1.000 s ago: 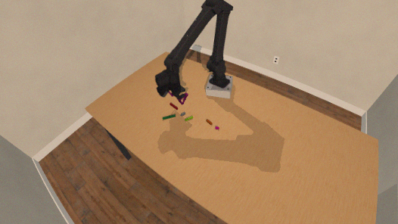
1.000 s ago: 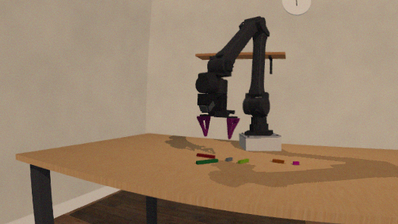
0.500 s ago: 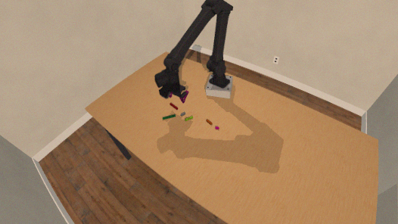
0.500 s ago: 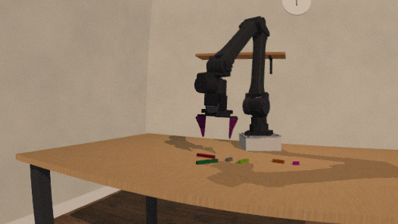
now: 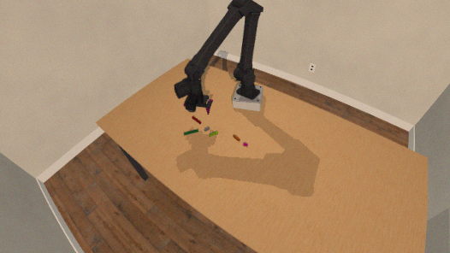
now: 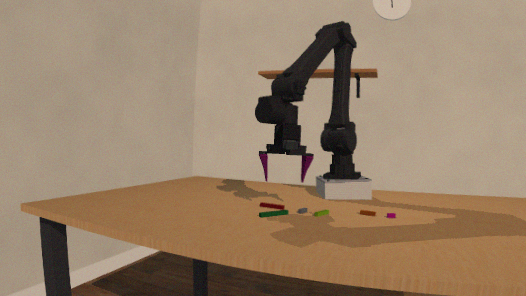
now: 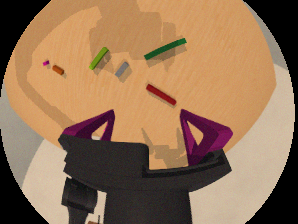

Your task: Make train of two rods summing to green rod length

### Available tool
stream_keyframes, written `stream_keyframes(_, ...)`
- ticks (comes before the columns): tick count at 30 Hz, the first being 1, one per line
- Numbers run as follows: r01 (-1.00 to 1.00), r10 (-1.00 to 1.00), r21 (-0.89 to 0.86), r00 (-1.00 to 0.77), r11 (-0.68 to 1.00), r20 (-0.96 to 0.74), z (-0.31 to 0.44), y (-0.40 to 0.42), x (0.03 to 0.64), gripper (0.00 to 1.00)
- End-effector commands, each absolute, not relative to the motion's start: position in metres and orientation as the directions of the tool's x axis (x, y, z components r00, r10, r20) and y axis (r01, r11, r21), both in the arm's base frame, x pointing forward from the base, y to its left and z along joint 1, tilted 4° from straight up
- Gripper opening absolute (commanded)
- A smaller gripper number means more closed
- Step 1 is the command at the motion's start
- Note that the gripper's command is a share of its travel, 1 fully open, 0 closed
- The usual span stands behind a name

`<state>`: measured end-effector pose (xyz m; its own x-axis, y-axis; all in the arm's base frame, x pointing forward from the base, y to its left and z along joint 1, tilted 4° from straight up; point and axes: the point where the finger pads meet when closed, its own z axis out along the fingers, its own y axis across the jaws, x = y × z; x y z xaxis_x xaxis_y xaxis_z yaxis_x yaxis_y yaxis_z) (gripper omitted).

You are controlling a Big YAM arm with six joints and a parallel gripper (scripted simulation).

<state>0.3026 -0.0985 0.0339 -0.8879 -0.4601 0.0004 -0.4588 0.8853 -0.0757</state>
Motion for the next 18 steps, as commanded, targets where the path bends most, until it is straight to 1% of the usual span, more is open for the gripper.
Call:
stream_keyframes(1,-0.575,-0.579,-0.094,-0.815,0.813,-0.015,0.0446,-0.1096,0.3211,1.00)
stream_keyframes(9,-0.721,-0.723,-0.093,-0.690,0.687,0.004,0.0441,-0.1119,0.3202,1.00)
stream_keyframes(18,-0.749,-0.752,-0.090,-0.659,0.656,0.009,0.0433,-0.1120,0.3190,1.00)
